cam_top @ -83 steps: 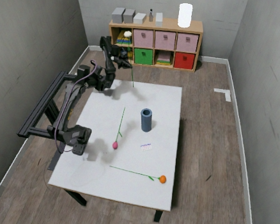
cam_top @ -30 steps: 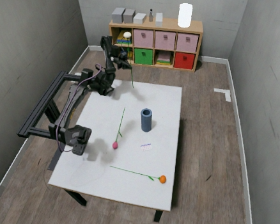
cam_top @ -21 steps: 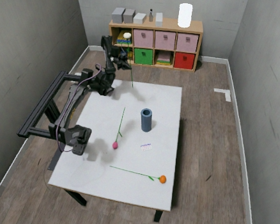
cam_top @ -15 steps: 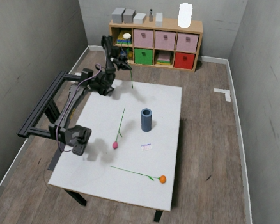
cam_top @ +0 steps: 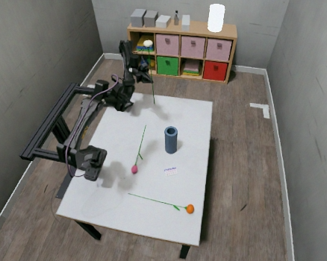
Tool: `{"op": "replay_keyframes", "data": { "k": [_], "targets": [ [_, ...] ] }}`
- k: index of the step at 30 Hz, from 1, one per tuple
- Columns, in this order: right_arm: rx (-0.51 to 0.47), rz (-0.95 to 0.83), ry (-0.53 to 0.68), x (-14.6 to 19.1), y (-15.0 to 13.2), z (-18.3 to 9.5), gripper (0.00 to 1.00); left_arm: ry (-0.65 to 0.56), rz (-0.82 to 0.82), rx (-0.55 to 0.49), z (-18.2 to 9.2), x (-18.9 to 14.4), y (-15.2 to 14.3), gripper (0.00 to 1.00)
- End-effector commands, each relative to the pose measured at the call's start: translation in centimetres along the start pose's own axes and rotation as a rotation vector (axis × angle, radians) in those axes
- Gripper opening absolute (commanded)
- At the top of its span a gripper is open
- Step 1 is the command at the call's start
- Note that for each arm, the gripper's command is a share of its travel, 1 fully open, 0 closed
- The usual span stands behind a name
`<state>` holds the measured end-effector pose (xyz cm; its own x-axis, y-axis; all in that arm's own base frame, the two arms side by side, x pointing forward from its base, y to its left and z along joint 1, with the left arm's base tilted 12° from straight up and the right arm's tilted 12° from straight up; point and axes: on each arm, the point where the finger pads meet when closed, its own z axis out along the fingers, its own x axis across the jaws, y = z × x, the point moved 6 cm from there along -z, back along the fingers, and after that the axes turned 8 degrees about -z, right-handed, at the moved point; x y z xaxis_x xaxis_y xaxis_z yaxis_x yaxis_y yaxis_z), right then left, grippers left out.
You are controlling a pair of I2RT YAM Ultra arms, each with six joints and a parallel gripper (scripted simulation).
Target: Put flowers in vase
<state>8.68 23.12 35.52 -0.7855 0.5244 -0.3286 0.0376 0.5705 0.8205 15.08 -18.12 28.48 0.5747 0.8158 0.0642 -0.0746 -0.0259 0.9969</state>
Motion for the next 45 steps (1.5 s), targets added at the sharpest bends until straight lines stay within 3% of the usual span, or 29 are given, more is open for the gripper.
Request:
{"op": "replay_keyframes", "data": {
  "k": [1, 45],
  "targets": [
    [-0.033, 0.02, -0.002, -0.2, 0.4, -0.6, 0.7, -0.032, -0.021, -0.047, 0.4, -0.8, 1.8, 0.0],
    [-0.033, 0.02, -0.002, -0.2, 0.4, -0.6, 0.7, -0.175, -0.027, -0.024, 4.4, -6.3, 1.6, 0.0]
  ]
}}
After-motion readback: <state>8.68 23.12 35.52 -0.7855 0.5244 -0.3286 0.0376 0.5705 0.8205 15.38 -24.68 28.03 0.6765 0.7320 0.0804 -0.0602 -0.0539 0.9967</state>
